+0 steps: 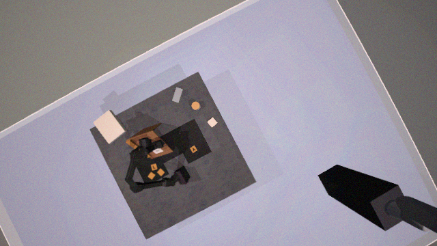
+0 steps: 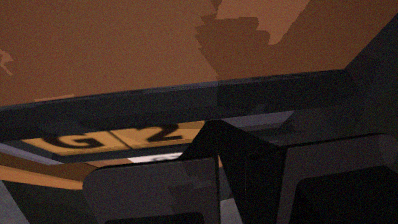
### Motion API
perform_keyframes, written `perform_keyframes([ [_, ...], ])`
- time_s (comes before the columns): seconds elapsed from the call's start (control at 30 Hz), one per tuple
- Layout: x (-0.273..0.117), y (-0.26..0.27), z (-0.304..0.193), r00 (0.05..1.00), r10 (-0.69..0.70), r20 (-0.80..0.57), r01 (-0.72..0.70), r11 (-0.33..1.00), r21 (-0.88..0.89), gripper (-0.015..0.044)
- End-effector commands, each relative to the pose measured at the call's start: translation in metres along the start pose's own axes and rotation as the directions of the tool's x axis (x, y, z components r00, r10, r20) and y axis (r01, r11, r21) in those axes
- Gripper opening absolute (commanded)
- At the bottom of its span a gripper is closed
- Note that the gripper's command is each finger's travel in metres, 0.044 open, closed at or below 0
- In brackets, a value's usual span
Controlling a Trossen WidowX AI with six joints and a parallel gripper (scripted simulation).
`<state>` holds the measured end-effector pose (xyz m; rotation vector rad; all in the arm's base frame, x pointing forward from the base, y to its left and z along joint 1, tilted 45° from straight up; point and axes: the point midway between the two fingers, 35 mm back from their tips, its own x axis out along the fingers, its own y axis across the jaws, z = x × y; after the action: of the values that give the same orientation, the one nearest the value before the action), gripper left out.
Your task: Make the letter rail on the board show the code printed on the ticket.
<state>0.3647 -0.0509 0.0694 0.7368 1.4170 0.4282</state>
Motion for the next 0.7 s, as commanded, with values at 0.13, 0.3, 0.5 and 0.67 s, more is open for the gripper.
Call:
perform_keyframes([
  [0.13,-0.0021,0.0047,0.001,1.0,0.002,0.005,-0.002,1.0,0.001,0.0],
  [0.3,-0.0022,0.0064,0.001,1.0,0.002,0.005,-0.002,1.0,0.001,0.0],
  [0.5,-0.0019,0.0052,0.0002,1.0,0.002,0.005,-0.002,1.0,0.001,0.0],
  [0.67,-0.0067,0.0029,-0.005,1.0,0.002,0.005,-0.002,1.0,0.002,0.0],
])
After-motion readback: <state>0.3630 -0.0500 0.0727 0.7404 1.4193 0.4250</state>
